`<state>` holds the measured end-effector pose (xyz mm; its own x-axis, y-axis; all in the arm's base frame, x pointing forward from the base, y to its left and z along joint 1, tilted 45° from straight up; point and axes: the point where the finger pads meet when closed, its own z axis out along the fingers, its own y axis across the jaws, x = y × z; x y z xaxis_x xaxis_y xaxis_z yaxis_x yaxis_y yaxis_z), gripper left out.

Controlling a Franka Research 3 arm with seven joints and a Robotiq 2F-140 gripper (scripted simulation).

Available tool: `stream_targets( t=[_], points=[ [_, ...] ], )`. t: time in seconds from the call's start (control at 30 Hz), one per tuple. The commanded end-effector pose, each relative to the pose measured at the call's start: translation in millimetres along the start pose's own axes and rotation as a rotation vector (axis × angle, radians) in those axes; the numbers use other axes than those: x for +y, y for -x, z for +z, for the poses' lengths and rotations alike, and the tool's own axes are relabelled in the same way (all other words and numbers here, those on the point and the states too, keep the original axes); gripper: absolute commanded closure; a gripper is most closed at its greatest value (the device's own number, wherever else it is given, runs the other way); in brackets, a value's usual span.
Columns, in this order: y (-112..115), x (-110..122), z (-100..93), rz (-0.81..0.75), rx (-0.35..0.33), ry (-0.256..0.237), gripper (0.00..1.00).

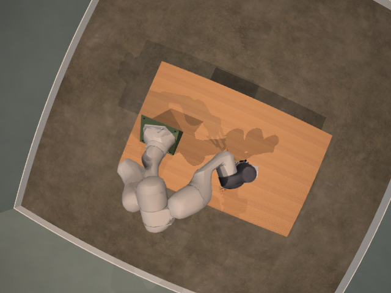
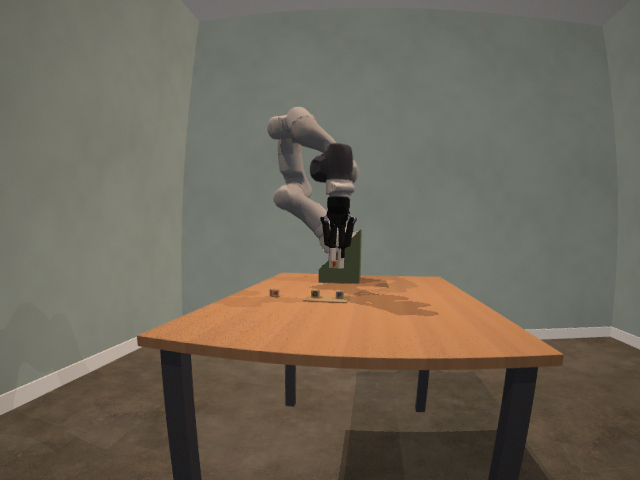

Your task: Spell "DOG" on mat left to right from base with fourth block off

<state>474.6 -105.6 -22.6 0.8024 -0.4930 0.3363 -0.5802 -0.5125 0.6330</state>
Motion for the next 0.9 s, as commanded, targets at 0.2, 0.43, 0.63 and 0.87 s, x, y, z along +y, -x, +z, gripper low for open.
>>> stream_targets(
  t=[0.2, 0.43, 0.63, 0.87],
  points=[
    [-2.9, 0.5, -0.4, 0.233, -0.005, -0.008, 0.87],
    [-5.7, 2.6, -0.5, 0.352, -0.006, -0.008, 0.87],
    [-7.4, 3.9, -0.6, 0.421, -0.006, -0.008, 0.87],
    [-10.9, 6.6, -0.7, 0.571, -0.007, -0.008, 0.87]
  ],
)
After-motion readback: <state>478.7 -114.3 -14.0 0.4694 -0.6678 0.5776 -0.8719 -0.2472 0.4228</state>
